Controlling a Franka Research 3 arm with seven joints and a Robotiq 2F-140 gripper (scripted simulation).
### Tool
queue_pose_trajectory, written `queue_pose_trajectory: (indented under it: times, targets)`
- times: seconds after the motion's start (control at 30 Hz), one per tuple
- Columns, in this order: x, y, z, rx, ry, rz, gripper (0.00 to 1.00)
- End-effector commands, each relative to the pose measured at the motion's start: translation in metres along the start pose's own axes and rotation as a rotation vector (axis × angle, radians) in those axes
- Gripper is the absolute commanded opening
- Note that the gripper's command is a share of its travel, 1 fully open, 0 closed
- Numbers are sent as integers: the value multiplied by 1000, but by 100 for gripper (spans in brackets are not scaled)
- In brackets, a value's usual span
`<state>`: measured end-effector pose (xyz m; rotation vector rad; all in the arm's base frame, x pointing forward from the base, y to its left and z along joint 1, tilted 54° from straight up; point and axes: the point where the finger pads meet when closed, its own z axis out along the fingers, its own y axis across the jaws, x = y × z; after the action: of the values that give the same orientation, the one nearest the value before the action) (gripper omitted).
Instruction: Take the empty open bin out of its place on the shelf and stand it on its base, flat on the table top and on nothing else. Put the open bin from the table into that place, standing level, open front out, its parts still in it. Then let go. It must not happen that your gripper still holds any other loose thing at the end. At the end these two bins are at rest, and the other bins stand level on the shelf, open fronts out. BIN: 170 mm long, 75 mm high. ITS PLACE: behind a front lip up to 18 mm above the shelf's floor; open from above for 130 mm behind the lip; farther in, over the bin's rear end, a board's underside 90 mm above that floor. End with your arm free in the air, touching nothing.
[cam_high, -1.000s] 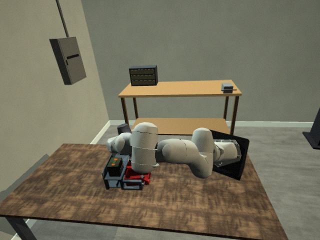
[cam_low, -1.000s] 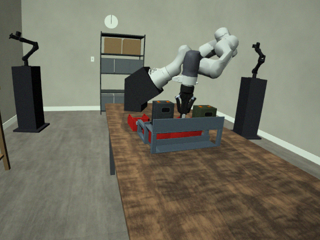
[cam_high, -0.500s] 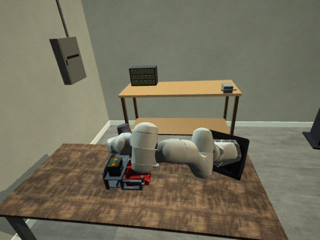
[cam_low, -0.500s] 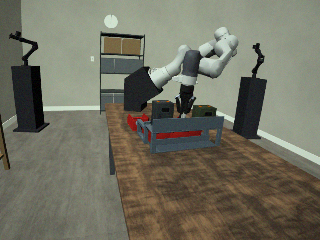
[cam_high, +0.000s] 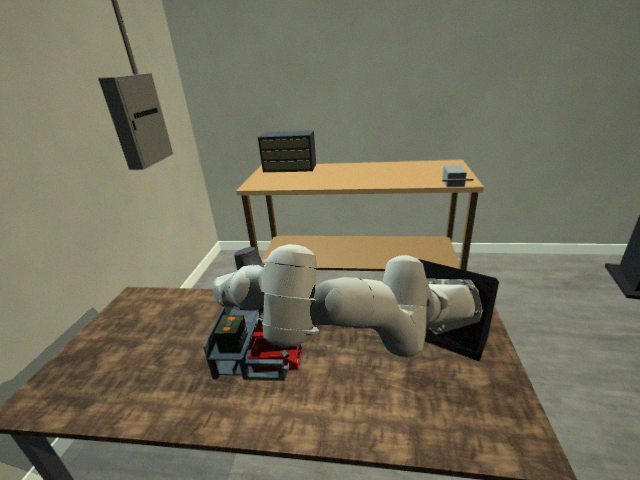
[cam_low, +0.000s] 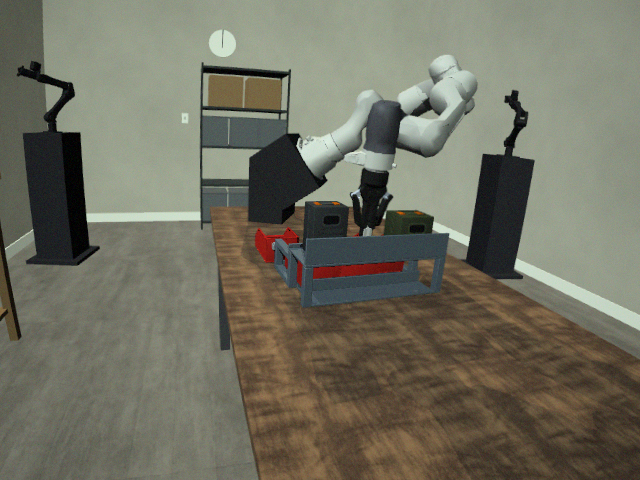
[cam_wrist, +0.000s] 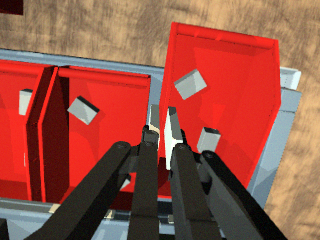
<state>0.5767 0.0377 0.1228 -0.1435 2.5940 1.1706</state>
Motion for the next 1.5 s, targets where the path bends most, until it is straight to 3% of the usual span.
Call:
queue_pose_trajectory:
  times: [0.0,0.77,1.47]
  targets:
    - [-1,0,-1,1,-5,-4,6]
    - [-1,0,-4,1,-5,-4,6]
    - [2,0,-23,1,-5,-4,6]
